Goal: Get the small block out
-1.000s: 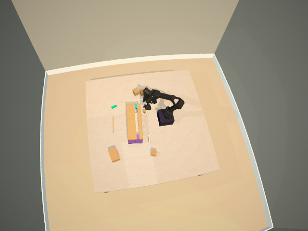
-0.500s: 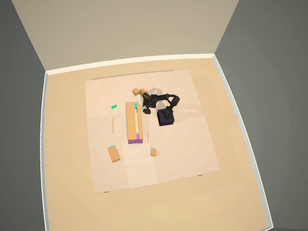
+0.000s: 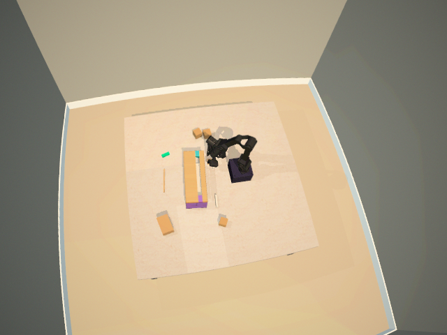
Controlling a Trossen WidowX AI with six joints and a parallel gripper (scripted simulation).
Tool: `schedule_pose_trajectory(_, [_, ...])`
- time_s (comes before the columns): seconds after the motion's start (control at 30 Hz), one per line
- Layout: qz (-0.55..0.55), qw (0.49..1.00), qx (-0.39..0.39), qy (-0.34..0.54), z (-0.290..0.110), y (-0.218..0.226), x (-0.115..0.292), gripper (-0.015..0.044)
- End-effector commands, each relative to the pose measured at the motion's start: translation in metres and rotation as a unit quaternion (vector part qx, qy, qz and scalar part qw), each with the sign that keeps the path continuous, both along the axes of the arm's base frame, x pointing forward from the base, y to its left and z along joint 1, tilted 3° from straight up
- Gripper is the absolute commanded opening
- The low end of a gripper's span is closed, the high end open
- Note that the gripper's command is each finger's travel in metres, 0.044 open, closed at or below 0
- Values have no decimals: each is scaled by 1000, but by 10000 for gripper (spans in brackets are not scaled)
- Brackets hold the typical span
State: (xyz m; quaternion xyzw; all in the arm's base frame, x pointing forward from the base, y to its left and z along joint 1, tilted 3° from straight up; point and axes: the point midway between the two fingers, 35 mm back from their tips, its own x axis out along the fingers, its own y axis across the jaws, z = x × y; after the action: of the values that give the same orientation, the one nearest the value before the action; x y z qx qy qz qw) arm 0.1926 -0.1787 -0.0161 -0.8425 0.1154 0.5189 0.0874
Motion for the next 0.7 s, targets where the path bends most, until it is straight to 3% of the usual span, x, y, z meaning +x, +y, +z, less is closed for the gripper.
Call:
schedule_pose_trajectory(0.0, [-3,1000,3,3,-9,1,-1,285])
schedule_pose_trajectory(0.67, [-3,1000,3,3,-38,4,-1,285])
